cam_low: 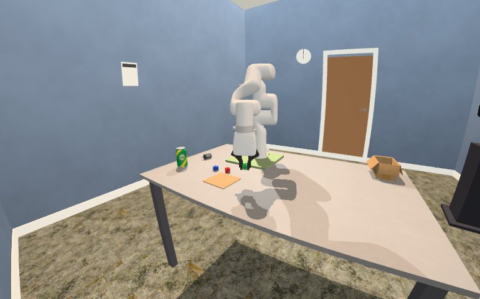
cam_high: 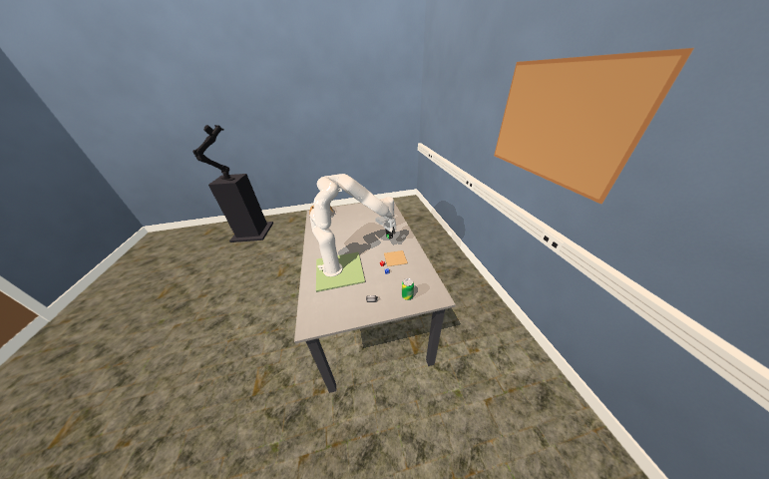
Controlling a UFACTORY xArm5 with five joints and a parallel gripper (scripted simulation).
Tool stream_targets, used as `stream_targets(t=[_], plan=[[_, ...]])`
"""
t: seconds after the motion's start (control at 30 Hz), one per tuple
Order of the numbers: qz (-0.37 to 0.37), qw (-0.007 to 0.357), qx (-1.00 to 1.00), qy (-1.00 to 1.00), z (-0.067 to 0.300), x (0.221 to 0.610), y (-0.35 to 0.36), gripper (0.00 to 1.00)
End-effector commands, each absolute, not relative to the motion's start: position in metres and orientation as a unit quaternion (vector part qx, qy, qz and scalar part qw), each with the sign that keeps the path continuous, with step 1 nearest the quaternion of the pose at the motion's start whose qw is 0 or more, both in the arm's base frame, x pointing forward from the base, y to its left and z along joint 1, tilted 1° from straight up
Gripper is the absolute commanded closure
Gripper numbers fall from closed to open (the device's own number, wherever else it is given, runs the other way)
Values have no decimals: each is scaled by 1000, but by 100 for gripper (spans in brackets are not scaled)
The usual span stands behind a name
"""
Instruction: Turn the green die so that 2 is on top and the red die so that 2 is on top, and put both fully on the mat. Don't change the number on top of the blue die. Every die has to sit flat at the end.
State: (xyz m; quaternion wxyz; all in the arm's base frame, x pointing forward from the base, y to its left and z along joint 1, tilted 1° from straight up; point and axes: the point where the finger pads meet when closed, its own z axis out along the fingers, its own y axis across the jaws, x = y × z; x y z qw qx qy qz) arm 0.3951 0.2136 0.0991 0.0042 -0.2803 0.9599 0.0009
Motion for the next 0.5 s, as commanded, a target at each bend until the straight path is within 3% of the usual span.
stream_targets(t=[0.0,0.3,0.4,0.47], plan=[[1,4,-280,960,113,395,214,79],[1,4,-278,961,113,395,212,79],[1,4,-207,978,116,397,156,79],[1,4,-207,978,116,397,156,79]])
